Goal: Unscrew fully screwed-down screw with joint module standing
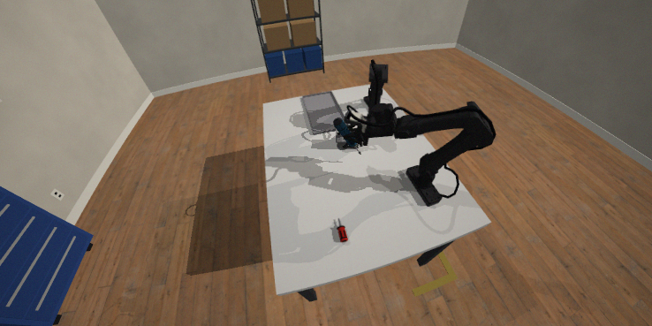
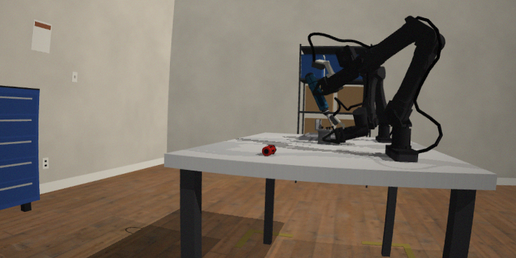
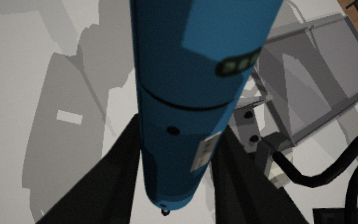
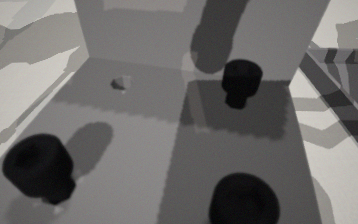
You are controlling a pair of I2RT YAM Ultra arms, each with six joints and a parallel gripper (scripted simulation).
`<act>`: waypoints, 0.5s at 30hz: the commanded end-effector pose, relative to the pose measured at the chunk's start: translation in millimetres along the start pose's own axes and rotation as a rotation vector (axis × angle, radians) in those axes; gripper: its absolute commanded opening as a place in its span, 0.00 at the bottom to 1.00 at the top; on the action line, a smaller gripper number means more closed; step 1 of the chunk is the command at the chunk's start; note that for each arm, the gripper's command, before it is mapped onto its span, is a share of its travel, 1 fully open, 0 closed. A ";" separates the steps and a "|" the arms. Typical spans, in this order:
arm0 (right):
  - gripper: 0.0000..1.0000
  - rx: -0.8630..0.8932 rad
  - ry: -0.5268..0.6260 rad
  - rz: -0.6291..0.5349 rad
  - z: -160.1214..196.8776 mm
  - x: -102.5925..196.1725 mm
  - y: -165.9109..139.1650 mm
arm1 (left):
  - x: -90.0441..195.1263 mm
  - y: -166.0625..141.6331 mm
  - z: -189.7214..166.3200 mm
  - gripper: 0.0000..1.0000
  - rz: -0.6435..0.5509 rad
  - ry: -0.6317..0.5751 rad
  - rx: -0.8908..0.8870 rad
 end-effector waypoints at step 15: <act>0.59 -0.011 0.000 -0.008 1.7 0.2 3.8 | 1.9 24.8 44.3 0.42 -0.006 0.116 0.188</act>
Point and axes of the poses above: on each arm, the point where the finger pads meet when closed, its own x axis back along the fingers, its own z axis across the jaws, y = z × x, the point moved 3 cm from there along x, back along the fingers, and after that the axes turned 14 degrees about -x, right-handed, at the moved point
